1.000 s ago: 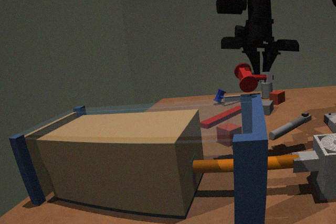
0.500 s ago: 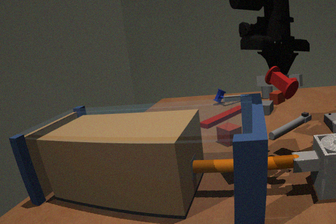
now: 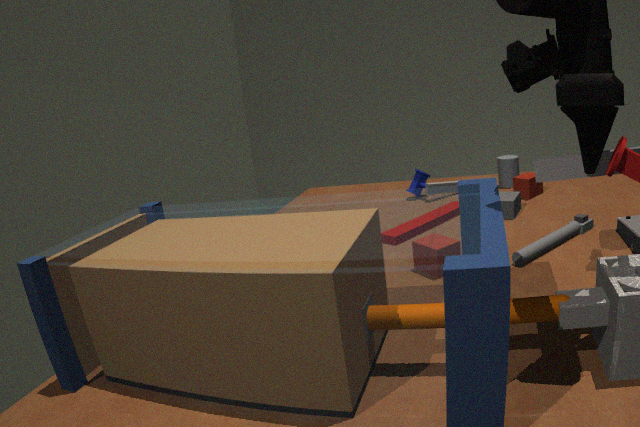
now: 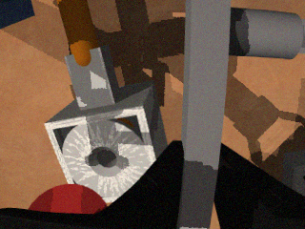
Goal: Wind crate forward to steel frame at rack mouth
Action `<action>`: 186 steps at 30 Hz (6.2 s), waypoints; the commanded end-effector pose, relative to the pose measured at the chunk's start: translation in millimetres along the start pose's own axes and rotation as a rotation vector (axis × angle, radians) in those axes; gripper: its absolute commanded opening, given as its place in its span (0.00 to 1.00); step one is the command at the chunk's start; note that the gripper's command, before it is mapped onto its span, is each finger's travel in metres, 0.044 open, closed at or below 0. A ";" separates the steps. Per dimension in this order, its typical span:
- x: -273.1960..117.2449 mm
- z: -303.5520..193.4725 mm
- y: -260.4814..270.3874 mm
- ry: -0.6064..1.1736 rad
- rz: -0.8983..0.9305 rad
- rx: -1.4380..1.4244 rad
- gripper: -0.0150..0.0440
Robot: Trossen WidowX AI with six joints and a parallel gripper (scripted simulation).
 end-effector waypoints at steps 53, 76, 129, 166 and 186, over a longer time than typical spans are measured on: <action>12.2 -61.5 -8.3 0.247 0.433 -0.591 0.25; 26.2 -50.8 -22.0 0.390 0.773 -0.553 0.25; 66.9 -43.9 -35.3 0.641 1.369 -0.449 0.25; 113.4 -49.1 -36.9 0.644 1.429 -0.461 0.25; 117.0 -42.4 -42.5 0.648 1.427 -0.467 0.25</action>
Point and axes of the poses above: the point midway between the two fingers, 35 mm back from their tips, its own x axis out along the fingers, its own y axis across the jaws, z = x × y, the point moved 6 cm from there along -x, back along the fingers, and after that the axes turned 4 degrees about x, right-handed, at the moved point
